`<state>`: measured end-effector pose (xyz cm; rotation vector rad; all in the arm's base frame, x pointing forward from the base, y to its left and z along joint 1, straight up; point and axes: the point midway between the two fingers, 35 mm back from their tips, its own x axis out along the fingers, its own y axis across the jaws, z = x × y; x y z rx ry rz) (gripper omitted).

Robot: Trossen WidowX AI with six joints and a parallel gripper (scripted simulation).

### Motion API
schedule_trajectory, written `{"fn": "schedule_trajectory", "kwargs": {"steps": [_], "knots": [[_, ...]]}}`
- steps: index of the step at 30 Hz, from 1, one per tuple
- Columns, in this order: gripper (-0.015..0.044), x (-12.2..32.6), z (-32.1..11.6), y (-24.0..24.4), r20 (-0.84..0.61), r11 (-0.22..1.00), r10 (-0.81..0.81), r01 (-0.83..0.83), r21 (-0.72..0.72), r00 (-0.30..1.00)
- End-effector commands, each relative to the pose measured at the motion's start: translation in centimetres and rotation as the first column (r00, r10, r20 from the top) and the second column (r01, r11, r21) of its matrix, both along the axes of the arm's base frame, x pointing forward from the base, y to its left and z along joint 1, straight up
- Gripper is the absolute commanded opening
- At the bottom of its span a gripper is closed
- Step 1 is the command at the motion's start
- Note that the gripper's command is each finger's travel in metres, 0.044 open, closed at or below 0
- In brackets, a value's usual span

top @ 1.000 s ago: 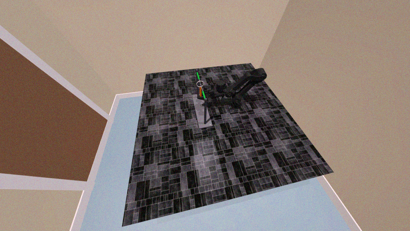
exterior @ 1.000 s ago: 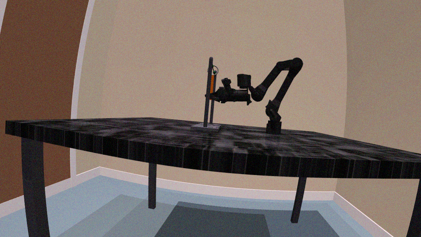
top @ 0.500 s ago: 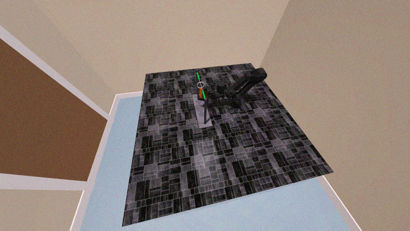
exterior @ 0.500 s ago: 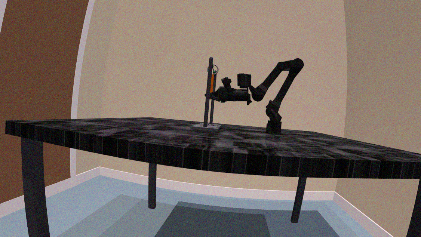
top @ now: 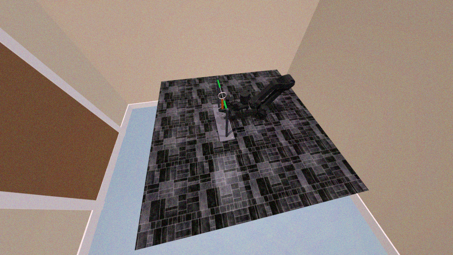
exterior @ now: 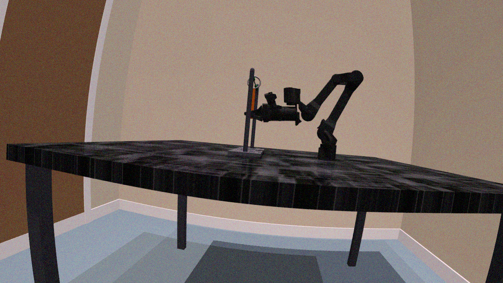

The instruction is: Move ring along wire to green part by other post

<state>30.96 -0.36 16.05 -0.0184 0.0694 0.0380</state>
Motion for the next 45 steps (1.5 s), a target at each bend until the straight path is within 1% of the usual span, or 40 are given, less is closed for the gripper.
{"fn": "schedule_trajectory", "kwargs": {"steps": [1,45], "knots": [[-0.015,0.0,0.1,0.3,0.006,1.0,-0.005,0.005,-0.003,1.0],[-0.015,-0.2,0.1,5.0,0.01,1.0,-0.023,0.023,0.021,1.0]]}}
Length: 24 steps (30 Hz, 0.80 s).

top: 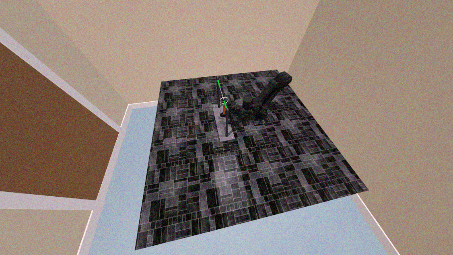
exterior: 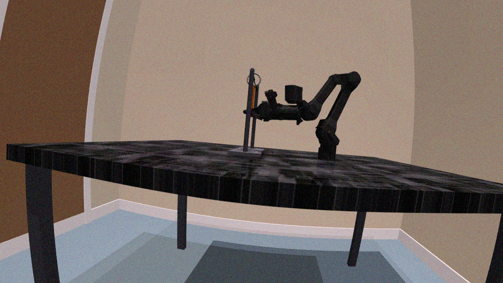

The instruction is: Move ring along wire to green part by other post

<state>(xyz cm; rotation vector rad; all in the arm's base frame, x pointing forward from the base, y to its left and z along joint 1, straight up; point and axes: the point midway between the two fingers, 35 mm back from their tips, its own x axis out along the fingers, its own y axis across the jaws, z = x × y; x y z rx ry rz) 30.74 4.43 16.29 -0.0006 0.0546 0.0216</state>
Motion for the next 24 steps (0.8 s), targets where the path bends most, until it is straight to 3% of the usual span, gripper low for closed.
{"fn": "schedule_trajectory", "kwargs": {"steps": [1,24], "knots": [[-0.015,0.1,-0.1,0.3,-0.004,1.0,-0.006,0.006,0.004,1.0],[-0.015,-0.5,-0.1,2.2,-0.047,1.0,-0.007,0.007,0.005,0.999]]}}
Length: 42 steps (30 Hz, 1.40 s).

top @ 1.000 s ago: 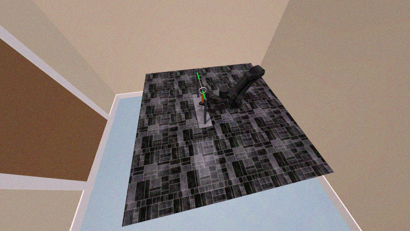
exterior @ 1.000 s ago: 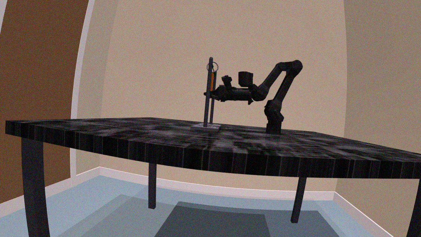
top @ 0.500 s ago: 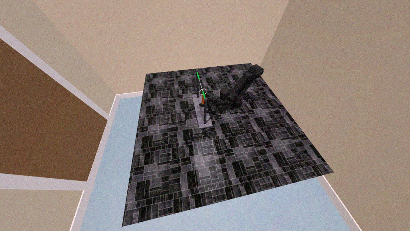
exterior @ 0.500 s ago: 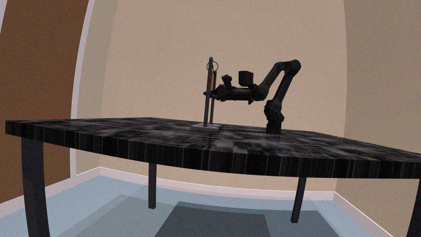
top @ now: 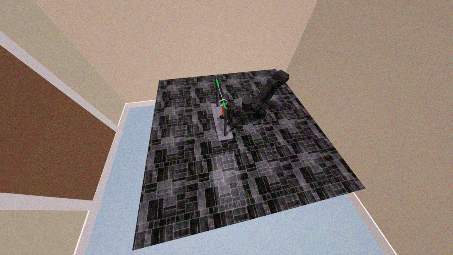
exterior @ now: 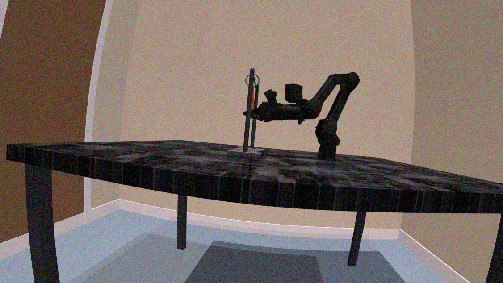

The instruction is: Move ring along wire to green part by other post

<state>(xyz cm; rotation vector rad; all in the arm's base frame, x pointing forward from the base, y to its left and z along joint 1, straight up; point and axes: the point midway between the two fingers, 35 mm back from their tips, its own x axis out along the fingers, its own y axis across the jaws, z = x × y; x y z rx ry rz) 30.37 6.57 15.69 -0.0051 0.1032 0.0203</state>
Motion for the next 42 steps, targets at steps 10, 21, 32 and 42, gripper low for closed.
{"fn": "schedule_trajectory", "kwargs": {"steps": [10,21,32,42], "knots": [[-0.015,-0.5,-0.6,0.2,-0.028,1.0,-0.006,0.006,0.009,1.0],[-0.015,-0.7,-1.1,0.3,-0.041,1.0,-0.006,0.007,0.008,0.999],[-0.015,-0.7,-1.1,0.3,-0.041,1.0,-0.006,0.007,0.008,0.999],[0.006,-0.7,-1.0,0.3,-0.038,1.0,0.0,0.0,0.006,0.999]]}}
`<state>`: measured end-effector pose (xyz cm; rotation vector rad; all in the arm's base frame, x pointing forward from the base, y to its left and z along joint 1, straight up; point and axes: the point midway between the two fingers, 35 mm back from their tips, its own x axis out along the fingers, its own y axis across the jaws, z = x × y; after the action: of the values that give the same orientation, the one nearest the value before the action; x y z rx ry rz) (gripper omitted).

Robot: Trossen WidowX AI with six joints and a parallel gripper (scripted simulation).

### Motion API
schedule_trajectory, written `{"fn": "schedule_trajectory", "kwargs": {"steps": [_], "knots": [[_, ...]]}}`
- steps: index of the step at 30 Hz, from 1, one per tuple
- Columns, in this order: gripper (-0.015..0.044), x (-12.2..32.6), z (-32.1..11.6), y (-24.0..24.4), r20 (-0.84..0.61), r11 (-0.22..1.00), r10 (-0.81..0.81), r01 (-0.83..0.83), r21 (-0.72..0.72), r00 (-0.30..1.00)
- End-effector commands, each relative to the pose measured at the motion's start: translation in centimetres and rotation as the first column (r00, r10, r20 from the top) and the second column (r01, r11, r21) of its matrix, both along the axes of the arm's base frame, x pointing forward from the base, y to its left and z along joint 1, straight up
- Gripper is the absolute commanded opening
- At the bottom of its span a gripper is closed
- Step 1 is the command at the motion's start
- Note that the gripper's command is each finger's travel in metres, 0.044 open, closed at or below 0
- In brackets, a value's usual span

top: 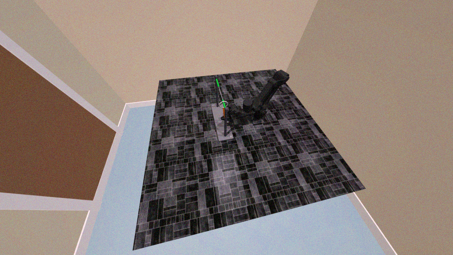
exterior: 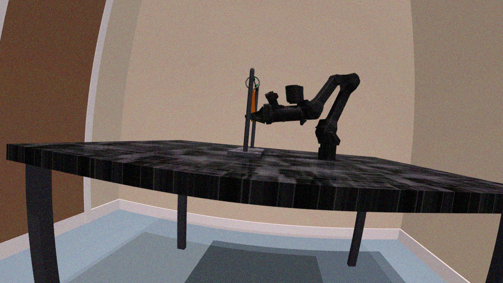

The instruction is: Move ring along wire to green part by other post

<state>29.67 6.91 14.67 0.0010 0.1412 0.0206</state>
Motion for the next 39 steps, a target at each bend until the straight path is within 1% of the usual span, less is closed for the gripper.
{"fn": "schedule_trajectory", "kwargs": {"steps": [1,4,33,39], "knots": [[0.0086,0.0,0.0,0.0,0.0,1.0,0.0,0.0,0.0,1.0],[0.016,-0.1,0.0,0.0,0.0,1.0,0.0,0.0,0.0,1.0],[0.016,-4.8,0.7,-0.1,-0.006,1.0,-0.006,0.006,0.003,1.0],[0.016,-5.0,0.7,-0.2,-0.006,1.0,-0.006,0.006,0.003,1.0]]}}
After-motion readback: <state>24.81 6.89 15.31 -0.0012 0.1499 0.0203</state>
